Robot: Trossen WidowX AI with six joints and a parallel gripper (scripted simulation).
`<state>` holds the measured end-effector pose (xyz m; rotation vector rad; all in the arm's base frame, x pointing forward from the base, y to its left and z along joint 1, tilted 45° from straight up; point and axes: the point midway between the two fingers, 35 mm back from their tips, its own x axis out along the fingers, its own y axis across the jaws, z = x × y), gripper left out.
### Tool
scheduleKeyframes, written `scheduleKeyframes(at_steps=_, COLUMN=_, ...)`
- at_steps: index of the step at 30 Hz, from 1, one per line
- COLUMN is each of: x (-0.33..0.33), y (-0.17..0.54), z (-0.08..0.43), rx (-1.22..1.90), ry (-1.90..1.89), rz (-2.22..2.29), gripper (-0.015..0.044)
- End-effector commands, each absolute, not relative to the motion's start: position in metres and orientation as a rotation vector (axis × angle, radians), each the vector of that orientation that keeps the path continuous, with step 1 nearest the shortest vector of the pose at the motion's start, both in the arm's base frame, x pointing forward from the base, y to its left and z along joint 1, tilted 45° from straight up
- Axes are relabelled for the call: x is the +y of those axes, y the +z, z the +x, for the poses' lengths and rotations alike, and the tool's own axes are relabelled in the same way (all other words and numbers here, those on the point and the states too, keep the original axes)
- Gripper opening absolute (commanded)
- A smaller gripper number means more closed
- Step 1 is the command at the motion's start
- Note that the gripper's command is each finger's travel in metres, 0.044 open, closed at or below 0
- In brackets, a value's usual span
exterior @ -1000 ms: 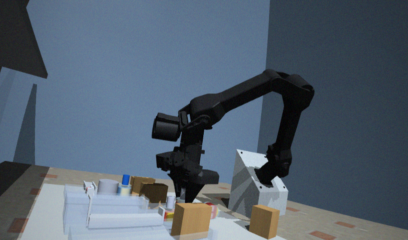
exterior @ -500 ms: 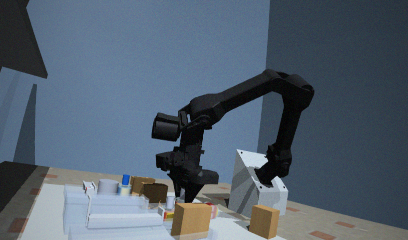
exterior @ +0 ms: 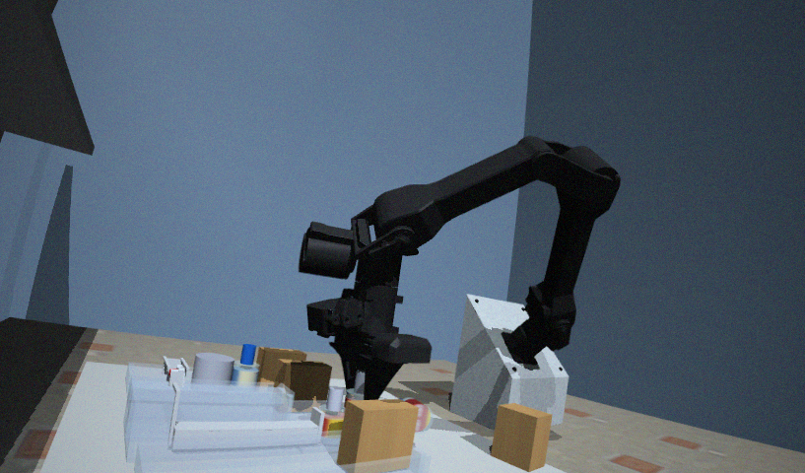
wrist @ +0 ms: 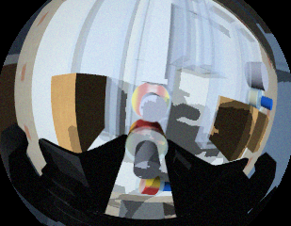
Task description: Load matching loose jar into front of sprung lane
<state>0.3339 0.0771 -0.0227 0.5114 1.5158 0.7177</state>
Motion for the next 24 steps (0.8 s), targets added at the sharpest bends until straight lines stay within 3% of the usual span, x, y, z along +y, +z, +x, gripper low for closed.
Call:
scheduleKeyframes(at_steps=1, x=0.0769, y=-0.0202, z=0.3413, rx=1.489, ry=0.721, rz=0.508, gripper=0.0000)
scheduleKeyframes(at_steps=24, x=0.0773, y=-0.0201, z=0.3443, rx=1.488, ry=0.721, rz=0.508, gripper=0.0000)
